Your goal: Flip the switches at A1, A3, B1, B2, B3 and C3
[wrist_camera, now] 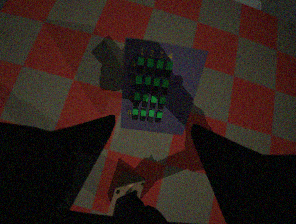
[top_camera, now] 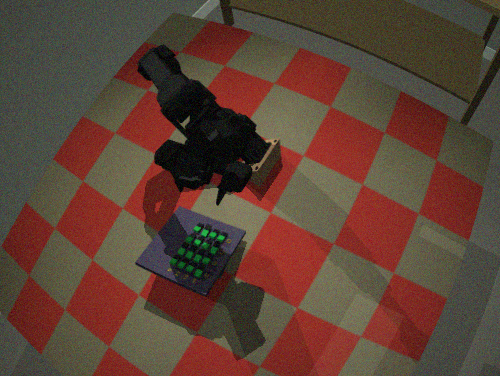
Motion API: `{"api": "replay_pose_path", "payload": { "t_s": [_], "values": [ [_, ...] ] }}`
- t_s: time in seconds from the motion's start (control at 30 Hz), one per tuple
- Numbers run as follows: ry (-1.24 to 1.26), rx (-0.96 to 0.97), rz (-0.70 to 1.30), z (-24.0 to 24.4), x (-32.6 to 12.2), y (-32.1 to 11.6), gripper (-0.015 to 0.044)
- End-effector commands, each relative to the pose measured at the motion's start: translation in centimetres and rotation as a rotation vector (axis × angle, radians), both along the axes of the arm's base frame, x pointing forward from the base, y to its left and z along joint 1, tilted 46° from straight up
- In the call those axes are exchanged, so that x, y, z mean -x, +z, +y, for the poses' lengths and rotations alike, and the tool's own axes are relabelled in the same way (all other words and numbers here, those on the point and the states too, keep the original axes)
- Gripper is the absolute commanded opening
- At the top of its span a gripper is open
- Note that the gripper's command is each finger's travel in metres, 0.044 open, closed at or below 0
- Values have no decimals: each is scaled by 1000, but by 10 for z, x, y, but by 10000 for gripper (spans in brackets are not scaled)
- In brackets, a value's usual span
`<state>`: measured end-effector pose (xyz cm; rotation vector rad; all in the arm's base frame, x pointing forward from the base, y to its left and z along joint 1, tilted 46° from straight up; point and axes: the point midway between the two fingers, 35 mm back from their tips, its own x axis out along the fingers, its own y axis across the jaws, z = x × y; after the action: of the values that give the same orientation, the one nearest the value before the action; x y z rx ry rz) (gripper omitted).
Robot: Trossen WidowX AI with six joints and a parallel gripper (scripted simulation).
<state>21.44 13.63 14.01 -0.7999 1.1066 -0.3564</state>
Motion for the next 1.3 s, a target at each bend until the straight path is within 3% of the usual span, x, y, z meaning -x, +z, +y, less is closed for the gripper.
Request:
{"api": "replay_pose_path", "payload": {
  "t_s": [0.0,0.23,0.47,1.27],
  "values": [
    [0,-2,0,0,-2,-2,374],
    [-13,-45,-15,-13,-77,-67,190],
    [-4,-48,-25,-25,-87,-81,6],
    [5,-48,-36,-50,-104,-108,0]
  ]
}}
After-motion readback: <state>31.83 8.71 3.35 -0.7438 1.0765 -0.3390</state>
